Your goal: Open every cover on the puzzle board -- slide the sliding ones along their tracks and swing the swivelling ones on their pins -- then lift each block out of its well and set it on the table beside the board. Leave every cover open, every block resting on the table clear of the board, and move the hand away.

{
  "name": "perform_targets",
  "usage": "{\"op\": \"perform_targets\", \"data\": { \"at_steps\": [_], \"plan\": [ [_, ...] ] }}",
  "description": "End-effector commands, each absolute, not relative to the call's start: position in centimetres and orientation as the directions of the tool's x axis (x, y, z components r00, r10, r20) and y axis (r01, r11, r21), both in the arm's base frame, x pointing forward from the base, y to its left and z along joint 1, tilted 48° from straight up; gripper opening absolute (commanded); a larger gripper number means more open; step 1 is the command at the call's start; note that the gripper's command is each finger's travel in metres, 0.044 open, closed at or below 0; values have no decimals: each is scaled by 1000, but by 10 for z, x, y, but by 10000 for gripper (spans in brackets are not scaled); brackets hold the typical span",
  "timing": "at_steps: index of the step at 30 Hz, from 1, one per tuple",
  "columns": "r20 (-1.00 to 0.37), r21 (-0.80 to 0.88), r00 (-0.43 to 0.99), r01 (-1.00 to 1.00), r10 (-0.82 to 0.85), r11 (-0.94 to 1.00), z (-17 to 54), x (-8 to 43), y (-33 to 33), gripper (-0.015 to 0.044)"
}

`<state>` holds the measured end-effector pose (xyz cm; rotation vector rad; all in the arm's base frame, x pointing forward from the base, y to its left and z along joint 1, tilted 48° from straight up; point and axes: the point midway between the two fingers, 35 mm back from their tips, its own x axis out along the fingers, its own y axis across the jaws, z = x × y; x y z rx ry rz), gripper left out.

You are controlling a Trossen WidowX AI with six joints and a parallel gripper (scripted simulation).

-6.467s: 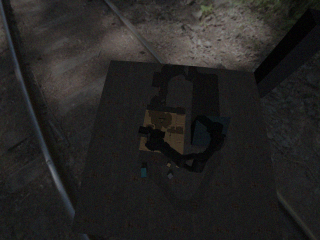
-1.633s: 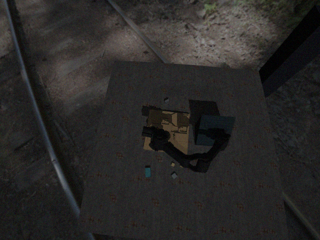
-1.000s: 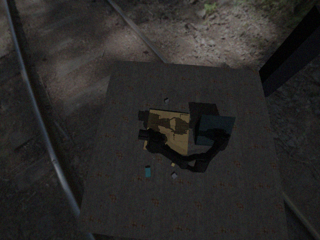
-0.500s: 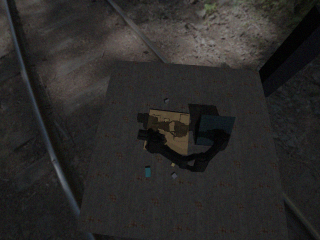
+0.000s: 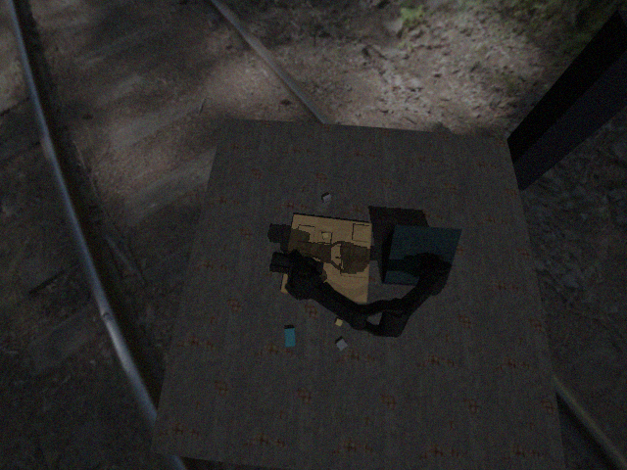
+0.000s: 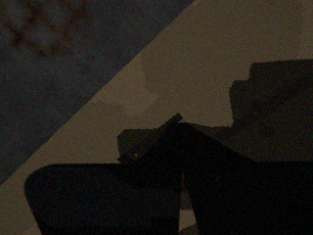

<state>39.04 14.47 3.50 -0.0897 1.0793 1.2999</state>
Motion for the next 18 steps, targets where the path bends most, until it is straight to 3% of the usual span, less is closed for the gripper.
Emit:
{"op": "perform_targets", "data": {
  "at_steps": [1,18],
  "plan": [
    [-679,491,-114,-805,725,333,34,387,139,0],
    [-673,480,-106,-816,732,323,26,373,123,0]
  ]
}}
